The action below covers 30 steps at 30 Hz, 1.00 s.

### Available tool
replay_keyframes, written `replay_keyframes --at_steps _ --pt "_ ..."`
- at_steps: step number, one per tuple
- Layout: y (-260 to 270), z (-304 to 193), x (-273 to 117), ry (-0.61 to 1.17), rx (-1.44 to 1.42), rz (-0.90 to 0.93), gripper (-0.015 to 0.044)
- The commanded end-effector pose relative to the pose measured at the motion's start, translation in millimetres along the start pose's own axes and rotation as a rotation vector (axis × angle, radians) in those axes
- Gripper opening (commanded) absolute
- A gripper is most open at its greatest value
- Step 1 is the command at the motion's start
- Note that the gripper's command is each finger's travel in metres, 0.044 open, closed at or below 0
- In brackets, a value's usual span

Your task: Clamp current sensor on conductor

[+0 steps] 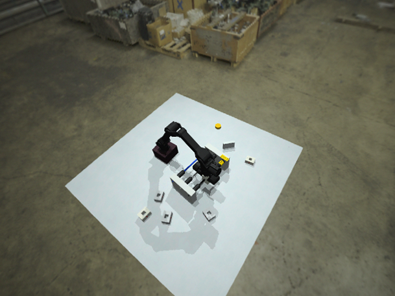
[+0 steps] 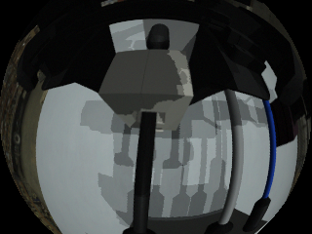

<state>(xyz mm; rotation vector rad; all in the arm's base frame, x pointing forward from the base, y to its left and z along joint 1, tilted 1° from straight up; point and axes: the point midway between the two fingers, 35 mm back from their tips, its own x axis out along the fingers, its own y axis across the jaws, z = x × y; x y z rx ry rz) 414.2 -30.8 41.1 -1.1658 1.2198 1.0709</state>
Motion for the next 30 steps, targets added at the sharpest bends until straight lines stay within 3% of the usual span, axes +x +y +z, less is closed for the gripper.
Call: replay_keyframes --at_steps 1,5,15,30 --pt "0.9 -0.1 1.4 0.002 0.0 0.0 0.0" --pt "0.7 -0.1 5.6 0.001 0.0 0.0 0.0" --pt "-0.2 0.0 1.9 0.0 0.0 -0.003 0.0263" --pt "-0.2 0.0 1.9 0.0 0.0 -0.003 0.0265"
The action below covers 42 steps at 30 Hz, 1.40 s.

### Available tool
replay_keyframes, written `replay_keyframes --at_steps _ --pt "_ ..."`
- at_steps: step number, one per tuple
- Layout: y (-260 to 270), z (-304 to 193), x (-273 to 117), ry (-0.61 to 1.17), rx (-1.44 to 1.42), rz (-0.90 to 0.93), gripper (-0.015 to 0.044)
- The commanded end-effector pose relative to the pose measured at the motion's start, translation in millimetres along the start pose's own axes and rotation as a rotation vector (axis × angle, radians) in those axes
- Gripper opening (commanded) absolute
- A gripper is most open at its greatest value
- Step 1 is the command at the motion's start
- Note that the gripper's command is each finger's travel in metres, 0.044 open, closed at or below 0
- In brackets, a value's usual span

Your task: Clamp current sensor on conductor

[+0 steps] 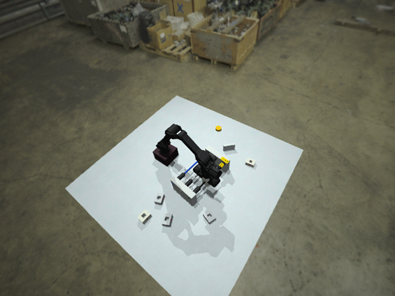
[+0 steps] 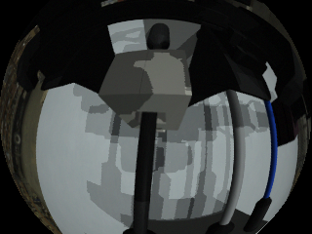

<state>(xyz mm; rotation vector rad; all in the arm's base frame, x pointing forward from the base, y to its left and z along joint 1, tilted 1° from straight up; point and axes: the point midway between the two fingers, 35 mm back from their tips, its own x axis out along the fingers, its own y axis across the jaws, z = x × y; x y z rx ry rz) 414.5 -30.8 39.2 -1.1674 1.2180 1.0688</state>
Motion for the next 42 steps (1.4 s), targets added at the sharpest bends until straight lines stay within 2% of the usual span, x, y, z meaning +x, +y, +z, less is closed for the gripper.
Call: replay_keyframes --at_steps 1,18,41,42 --pt "-0.1 0.0 -0.1 0.0 0.0 0.0 0.0265" --pt "-0.1 0.0 -0.1 0.0 0.0 0.0 0.0265" --pt "0.0 0.0 0.0 0.0 0.0 0.0 0.0112" --pt "0.0 0.0 -0.2 0.0 0.0 0.001 0.0085"
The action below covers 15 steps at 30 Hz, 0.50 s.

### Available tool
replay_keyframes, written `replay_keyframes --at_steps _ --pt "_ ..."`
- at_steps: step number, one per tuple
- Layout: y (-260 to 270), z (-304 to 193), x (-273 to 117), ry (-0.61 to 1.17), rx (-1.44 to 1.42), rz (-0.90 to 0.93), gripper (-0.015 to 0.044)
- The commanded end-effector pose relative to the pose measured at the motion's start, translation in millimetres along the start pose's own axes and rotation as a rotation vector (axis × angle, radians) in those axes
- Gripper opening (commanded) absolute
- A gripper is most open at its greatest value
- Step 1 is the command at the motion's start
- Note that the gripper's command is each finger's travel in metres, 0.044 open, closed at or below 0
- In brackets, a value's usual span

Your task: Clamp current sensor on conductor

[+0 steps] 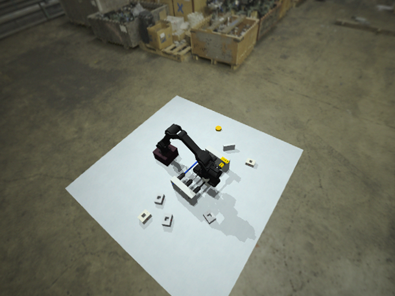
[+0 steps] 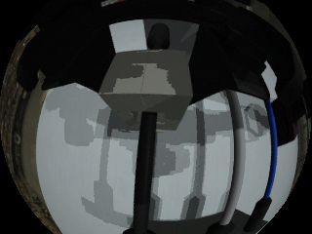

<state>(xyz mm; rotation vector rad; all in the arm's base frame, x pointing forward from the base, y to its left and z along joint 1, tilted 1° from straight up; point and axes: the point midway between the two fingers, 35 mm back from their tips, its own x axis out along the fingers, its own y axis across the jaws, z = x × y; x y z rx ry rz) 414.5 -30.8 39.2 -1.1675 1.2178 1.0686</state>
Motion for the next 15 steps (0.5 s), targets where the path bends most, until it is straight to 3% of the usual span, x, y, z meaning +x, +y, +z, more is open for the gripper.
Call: replay_keyframes --at_steps 1,4,15 --pt "0.0 0.0 -0.7 0.0 0.0 0.004 0.0059" --pt "-0.1 0.0 -3.2 0.001 0.0 0.017 0.0" --pt "1.6 -0.1 -1.1 0.001 0.0 0.017 0.0"
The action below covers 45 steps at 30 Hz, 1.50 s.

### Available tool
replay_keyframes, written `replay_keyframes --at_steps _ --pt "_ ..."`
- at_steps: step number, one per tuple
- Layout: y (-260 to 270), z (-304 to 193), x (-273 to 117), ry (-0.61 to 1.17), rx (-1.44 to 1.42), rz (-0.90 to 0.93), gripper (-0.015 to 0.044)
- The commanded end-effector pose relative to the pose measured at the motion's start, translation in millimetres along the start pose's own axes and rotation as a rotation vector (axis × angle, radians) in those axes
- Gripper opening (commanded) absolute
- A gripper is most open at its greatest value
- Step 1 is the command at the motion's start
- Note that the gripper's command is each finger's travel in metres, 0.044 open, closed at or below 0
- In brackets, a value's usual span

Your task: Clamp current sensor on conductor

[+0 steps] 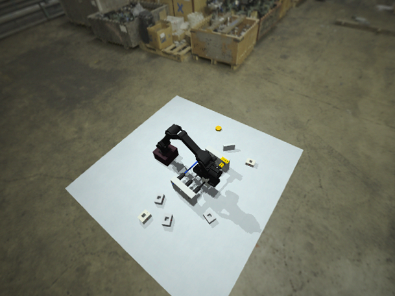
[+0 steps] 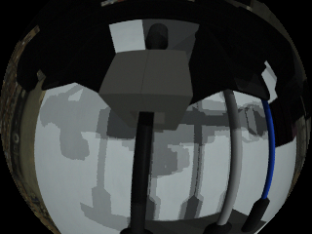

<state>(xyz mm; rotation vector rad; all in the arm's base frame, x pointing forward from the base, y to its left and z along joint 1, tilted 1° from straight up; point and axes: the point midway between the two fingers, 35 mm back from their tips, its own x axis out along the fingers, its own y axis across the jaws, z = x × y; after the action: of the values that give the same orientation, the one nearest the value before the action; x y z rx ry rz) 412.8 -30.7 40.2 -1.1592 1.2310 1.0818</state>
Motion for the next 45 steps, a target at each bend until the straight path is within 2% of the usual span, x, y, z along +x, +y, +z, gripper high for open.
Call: replay_keyframes --at_steps 1,17,27,45 --pt "-0.3 0.0 0.0 0.0 0.0 -0.001 0.0" --pt "-1.0 0.0 5.3 0.0 0.0 -0.001 0.0" --pt "-0.8 0.1 1.3 0.0 0.0 0.0 0.0263" --pt "-0.8 0.1 1.3 0.0 0.0 0.0 0.0265"
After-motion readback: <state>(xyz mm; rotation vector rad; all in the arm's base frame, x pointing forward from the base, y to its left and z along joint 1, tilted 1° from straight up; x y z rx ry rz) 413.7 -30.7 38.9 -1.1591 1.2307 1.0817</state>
